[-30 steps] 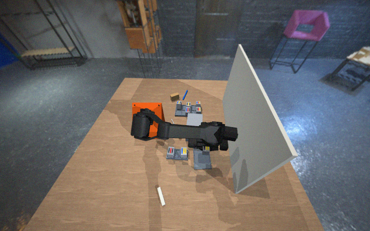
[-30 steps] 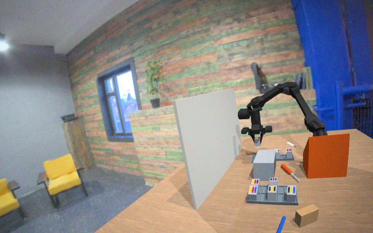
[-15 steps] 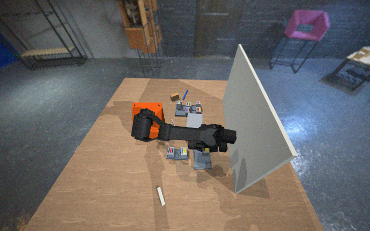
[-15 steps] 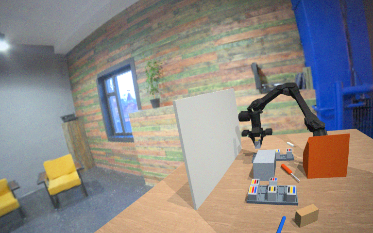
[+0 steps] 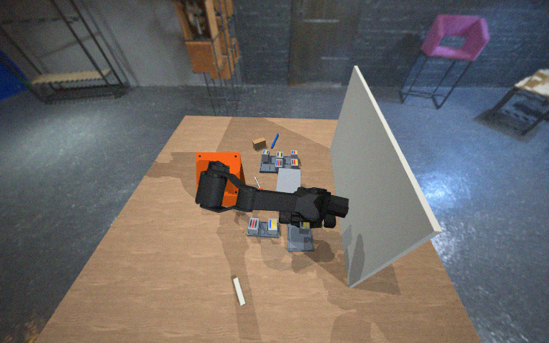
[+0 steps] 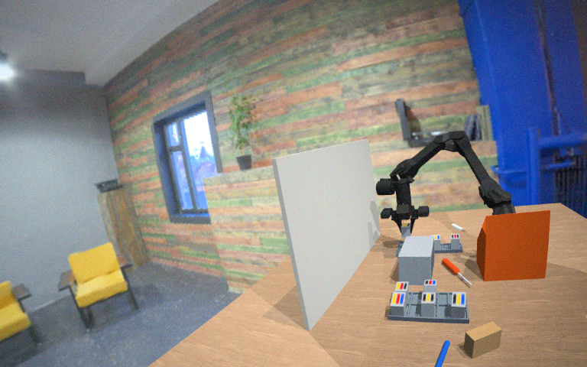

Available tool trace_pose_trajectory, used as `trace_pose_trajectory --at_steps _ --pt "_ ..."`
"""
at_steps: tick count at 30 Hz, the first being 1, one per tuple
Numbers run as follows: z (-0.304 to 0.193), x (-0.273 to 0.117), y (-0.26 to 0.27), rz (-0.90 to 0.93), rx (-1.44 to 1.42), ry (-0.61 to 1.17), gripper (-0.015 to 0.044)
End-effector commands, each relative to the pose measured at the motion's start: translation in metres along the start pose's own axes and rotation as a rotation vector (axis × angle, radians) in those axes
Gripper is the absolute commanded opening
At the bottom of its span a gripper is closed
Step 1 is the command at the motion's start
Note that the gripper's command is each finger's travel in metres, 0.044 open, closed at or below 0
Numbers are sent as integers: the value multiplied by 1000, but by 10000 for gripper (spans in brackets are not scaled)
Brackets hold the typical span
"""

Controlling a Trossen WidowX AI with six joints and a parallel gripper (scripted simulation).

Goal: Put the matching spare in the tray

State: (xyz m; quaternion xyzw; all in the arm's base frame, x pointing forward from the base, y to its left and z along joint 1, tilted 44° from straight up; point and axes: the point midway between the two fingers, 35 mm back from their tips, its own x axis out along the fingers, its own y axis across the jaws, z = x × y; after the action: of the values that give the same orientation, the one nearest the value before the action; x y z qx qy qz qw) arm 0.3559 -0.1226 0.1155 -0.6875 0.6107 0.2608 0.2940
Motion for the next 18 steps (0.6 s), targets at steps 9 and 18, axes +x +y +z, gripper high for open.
trace_pose_trajectory --at_steps 9,18 --pt "1 12 1 -1 -8 -3 0" --pt "0 21 3 -2 -9 -1 0"
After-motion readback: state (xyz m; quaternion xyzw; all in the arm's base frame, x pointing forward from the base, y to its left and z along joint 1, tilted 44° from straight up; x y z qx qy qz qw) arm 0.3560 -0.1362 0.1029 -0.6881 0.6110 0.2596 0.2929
